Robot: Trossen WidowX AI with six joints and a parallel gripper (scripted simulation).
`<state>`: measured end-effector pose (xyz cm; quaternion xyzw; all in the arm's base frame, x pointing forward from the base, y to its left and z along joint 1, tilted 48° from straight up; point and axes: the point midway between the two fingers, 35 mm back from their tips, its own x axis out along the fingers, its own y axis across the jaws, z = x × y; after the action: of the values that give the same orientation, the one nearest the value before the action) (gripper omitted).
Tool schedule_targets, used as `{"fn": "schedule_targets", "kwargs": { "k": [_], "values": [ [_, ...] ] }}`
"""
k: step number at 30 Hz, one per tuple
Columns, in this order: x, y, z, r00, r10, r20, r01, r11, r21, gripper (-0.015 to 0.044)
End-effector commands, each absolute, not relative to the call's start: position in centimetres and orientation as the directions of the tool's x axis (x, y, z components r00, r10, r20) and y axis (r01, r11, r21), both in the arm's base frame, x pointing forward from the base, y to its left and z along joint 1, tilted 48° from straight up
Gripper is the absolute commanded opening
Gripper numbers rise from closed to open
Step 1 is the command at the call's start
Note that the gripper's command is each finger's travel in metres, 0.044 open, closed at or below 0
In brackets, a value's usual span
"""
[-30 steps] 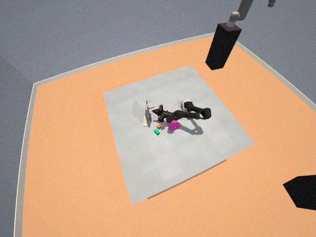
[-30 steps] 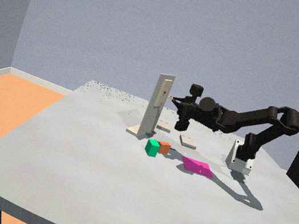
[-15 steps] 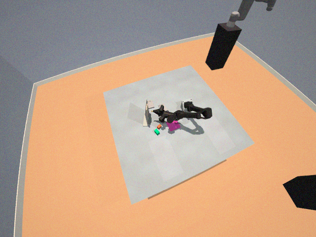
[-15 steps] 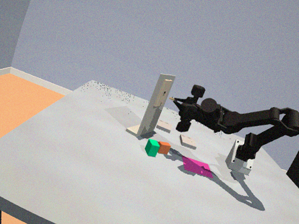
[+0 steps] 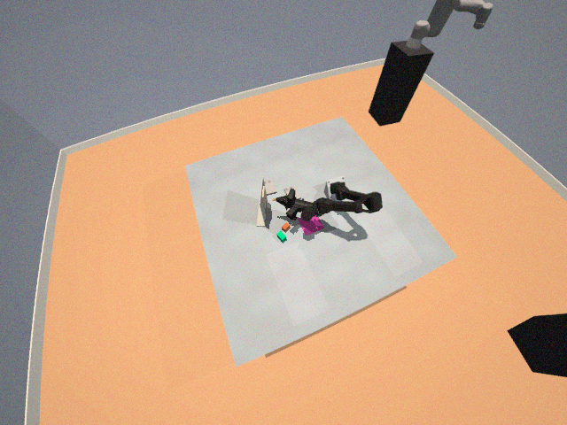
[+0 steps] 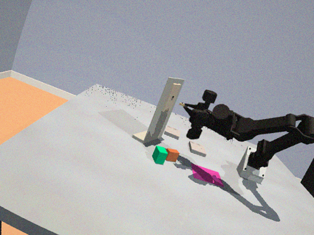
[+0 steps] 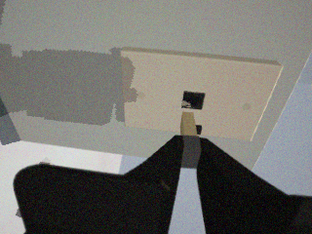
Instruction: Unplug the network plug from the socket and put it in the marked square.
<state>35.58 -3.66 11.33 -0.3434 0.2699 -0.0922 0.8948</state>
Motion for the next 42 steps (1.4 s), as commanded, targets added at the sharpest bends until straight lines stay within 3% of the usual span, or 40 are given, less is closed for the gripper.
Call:
{"fn": "schedule_targets", "kwargs": {
  "k": [1,28,42],
  "values": [
    [35.3,-3.7,11.4,0.835,-0.355,-0.42,-0.014,0.749,-0.662,0.0],
    [34.5,-3.3,11.8,0.837,-0.35,-0.421,-0.021,0.747,-0.664,0.0],
    [33.0,-6.7,14.6,0.835,-0.354,-0.422,-0.018,0.748,-0.664,0.0]
  ]
}}
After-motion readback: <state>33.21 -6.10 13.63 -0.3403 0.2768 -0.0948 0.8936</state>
